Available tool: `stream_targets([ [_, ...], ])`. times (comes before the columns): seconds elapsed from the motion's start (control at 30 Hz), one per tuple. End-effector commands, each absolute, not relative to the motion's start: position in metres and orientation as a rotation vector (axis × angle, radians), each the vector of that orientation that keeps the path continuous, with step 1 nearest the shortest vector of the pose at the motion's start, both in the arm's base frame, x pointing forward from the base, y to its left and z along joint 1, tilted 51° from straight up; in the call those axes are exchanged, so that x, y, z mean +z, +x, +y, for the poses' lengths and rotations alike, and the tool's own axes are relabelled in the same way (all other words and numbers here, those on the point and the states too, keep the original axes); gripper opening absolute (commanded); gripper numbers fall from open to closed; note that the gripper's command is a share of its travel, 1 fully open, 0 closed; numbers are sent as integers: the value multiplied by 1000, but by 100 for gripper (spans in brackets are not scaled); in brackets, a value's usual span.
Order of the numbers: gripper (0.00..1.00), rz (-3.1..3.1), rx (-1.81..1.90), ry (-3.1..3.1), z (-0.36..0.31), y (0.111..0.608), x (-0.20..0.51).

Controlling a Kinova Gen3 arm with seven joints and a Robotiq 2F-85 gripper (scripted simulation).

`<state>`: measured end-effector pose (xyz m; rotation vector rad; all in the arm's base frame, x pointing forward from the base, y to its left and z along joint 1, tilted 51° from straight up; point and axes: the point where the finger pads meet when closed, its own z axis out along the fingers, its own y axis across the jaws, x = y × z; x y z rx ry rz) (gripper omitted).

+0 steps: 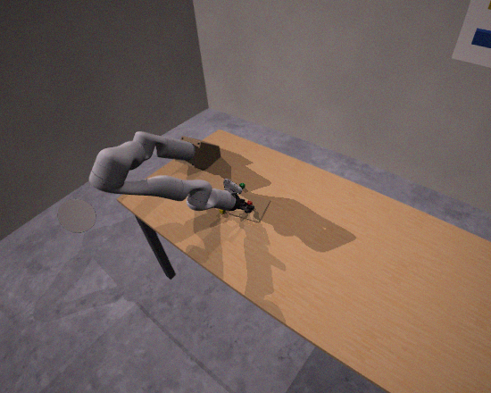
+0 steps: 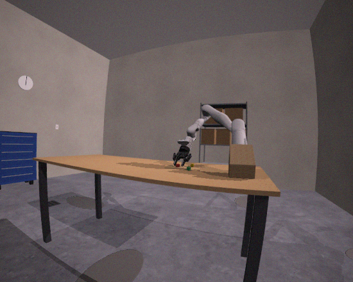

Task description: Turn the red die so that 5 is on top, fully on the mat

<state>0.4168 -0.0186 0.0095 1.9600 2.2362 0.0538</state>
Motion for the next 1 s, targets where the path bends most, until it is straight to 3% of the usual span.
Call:
stream_targets([
  [0.0,55,2243,67,1942,-17,422,9],
  [0.97,55,2243,67,1942,26,410,46],
])
